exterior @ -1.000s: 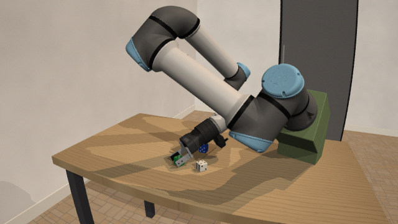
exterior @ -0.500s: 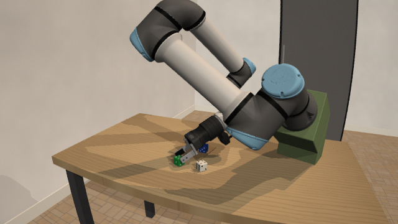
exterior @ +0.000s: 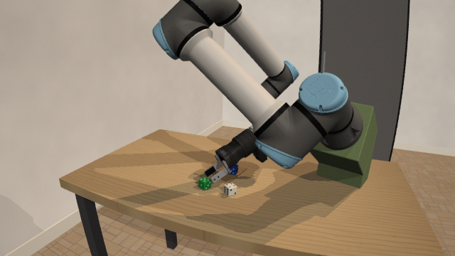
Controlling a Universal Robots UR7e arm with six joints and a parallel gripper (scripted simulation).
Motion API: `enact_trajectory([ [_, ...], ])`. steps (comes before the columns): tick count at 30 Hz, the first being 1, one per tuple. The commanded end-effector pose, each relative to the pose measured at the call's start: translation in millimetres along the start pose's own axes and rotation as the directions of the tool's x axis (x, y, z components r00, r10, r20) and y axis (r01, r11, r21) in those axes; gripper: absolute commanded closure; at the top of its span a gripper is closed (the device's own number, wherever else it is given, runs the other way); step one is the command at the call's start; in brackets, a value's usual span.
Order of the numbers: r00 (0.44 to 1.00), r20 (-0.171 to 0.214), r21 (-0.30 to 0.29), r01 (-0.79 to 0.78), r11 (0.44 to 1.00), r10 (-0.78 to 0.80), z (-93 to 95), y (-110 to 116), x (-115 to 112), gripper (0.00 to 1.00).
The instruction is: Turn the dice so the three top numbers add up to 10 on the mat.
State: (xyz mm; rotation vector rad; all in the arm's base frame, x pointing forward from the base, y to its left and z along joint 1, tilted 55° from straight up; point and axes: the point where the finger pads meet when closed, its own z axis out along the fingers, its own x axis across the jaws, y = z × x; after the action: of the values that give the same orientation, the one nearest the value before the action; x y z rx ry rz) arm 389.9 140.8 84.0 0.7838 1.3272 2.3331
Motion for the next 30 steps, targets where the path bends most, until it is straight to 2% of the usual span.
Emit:
enact_trajectory([
  [1, 1.000, -0.003, 0.005, -0.001, 1.000, 0.001, -4.1, 1, 1, 0.13],
  [14, 1.000, -0.003, 0.005, -0.001, 1.000, 0.001, -6.1, 4, 1, 0.13],
  [30, 1.000, -0.003, 0.005, -0.001, 1.000, 0.001, -23.8, 38, 1, 0.13],
])
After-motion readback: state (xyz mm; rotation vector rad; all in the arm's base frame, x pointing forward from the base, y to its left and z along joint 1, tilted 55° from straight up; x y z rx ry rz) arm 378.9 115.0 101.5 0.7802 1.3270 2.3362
